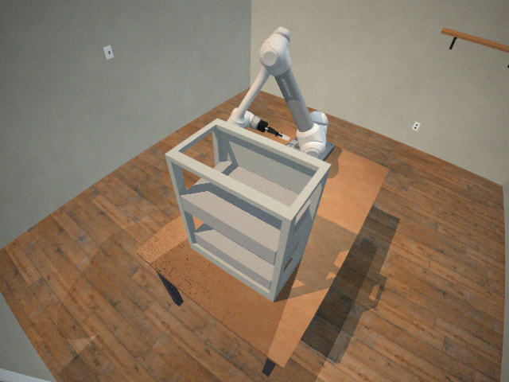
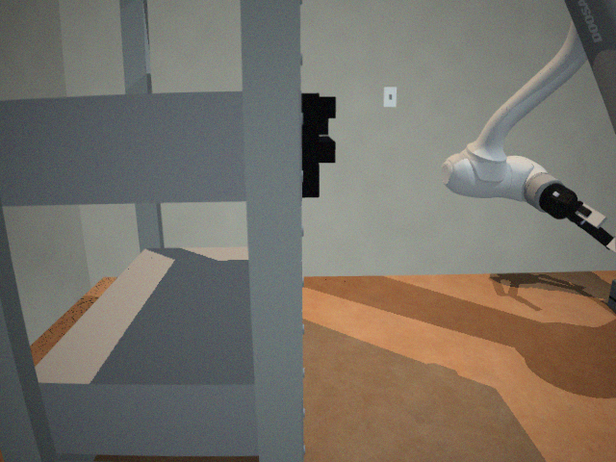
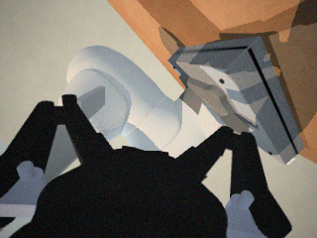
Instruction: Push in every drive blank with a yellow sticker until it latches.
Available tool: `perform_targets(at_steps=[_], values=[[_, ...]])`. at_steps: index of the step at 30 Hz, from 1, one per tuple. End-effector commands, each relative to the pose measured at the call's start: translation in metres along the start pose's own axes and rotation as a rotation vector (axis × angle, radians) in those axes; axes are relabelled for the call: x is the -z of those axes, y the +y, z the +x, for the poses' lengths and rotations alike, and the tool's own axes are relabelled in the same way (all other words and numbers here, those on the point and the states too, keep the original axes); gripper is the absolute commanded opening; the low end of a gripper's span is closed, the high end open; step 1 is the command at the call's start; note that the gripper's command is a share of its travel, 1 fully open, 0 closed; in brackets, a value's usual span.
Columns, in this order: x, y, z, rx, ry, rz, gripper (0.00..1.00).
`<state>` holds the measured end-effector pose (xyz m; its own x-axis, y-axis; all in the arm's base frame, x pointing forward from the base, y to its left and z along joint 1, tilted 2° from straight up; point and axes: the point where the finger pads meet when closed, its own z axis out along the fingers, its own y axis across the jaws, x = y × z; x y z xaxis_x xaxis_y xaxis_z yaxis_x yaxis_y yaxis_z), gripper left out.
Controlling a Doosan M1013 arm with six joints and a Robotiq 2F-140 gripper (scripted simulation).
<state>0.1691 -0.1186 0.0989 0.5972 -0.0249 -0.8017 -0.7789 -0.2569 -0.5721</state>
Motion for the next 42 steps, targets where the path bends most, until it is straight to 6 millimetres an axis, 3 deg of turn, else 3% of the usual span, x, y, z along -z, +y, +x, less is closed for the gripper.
perform_targets(at_steps=[1, 6, 19, 21, 36, 38, 42], values=[[-0.002, -0.007, 0.005, -0.015, 0.016, 0.007, 1.0], [-0.006, -0.018, 0.012, -0.037, 0.039, 0.019, 1.0], [-0.025, -0.085, 0.054, -0.174, 0.17, 0.108, 1.0], [-0.025, -0.085, 0.054, -0.174, 0.17, 0.108, 1.0], [-0.046, -0.197, 0.109, -0.405, 0.329, 0.327, 1.0], [-0.046, -0.197, 0.109, -0.405, 0.329, 0.327, 1.0], [-0.05, -0.23, 0.121, -0.477, 0.36, 0.411, 1.0]])
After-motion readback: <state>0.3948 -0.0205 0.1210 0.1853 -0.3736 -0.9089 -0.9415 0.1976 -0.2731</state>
